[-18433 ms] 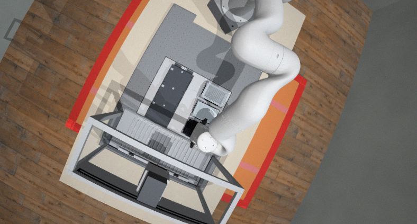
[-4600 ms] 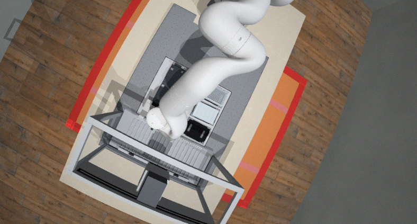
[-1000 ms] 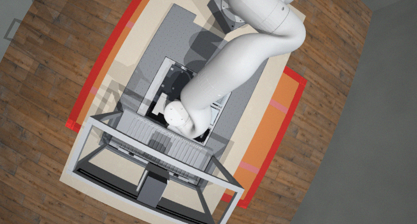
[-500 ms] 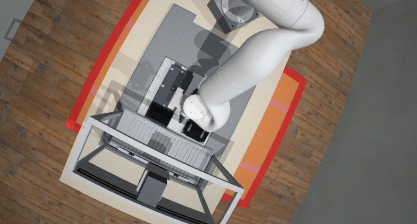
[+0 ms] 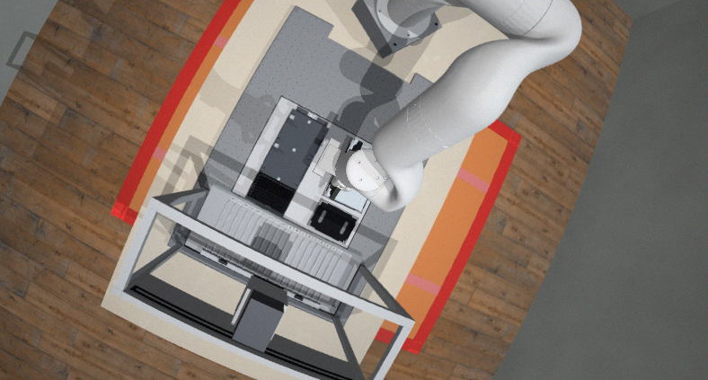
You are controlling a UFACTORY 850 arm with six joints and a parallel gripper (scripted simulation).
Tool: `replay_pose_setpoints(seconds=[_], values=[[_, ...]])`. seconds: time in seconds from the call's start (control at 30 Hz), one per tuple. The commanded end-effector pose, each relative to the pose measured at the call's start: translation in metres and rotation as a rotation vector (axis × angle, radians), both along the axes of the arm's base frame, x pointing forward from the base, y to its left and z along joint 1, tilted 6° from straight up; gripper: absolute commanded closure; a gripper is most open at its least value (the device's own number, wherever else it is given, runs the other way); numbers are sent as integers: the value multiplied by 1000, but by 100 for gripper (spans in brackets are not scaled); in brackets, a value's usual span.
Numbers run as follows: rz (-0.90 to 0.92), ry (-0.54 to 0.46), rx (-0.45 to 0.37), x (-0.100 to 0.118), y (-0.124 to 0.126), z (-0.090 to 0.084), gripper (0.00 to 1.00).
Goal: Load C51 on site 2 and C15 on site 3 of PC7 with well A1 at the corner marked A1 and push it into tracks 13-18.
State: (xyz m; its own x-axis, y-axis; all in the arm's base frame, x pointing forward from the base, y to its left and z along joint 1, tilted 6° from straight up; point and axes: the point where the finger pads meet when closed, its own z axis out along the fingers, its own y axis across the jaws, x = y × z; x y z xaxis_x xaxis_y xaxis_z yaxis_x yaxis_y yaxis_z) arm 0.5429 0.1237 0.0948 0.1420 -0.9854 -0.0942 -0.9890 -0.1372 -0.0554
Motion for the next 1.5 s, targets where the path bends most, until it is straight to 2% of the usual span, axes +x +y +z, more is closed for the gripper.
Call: replay_pose_setpoints(seconds=[0.0,0.47,0.53,0.7,1.17,1.47], values=[[-1,-3,0,-5,4,2,0],[-1,-3,0,-62,44,10,0],[-1,-3,0,-62,44,10,0],[-1,-3,0,-83,59,13,0],[-1,-3,0,-83,59,13,0],[-1,-3,0,-82,60,-2,0]])
